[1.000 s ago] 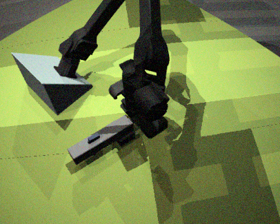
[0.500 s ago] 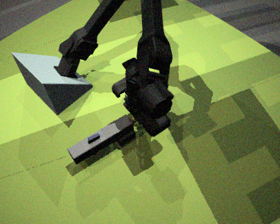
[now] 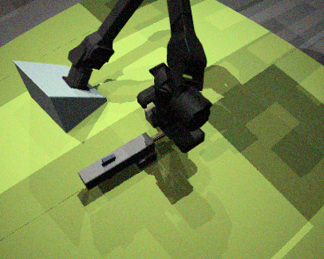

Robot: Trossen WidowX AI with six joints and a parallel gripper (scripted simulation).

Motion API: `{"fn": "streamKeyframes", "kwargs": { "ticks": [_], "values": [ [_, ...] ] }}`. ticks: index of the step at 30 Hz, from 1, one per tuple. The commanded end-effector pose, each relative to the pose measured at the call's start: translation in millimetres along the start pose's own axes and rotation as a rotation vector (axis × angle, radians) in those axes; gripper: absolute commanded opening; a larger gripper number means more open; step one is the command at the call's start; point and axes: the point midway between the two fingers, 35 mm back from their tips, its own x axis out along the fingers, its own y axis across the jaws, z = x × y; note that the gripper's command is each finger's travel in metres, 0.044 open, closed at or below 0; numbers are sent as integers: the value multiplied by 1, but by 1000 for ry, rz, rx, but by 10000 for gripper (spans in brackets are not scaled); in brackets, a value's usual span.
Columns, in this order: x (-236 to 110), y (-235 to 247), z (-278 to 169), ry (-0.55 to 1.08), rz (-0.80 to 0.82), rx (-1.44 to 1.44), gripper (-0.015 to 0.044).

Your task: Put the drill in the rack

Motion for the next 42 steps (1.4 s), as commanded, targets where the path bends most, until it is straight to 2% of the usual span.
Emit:
{"fn": "streamKeyframes", "kwargs": {
  "ticks": [1,6,23,42],
  "values": [
    [-4,-2,8,-4,-11,1,0],
    [-4,-2,16,-5,-11,1,0],
    [1,0,6,-4,-10,1,440],
    [3,-2,-1,-4,-11,1,440]
  ]
}}
